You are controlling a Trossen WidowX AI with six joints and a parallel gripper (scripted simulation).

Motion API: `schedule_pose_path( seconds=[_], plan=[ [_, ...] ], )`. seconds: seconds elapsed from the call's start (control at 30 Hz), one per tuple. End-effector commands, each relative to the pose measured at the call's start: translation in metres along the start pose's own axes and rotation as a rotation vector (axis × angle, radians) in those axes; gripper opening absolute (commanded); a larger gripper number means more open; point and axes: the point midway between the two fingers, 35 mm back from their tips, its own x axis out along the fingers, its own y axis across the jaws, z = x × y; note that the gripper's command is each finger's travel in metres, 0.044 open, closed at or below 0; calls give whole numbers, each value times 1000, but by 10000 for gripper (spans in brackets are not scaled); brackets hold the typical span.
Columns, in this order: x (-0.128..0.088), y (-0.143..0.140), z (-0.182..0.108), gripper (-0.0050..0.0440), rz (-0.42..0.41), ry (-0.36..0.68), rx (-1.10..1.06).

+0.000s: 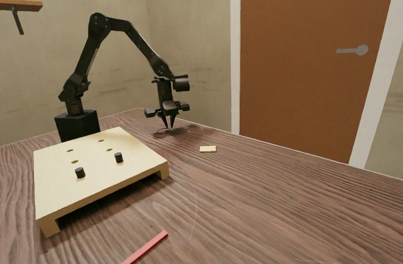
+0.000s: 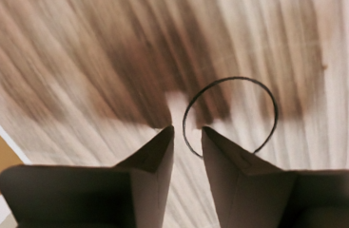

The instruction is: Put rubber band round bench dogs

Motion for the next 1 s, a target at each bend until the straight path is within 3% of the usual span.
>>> schedule_pose_path(
  seconds=[0.0,0.97],
  plan=[
    [-3,6,3,80,22,-8,-1],
    [7,4,2,80,15,-6,-1]
  ],
)
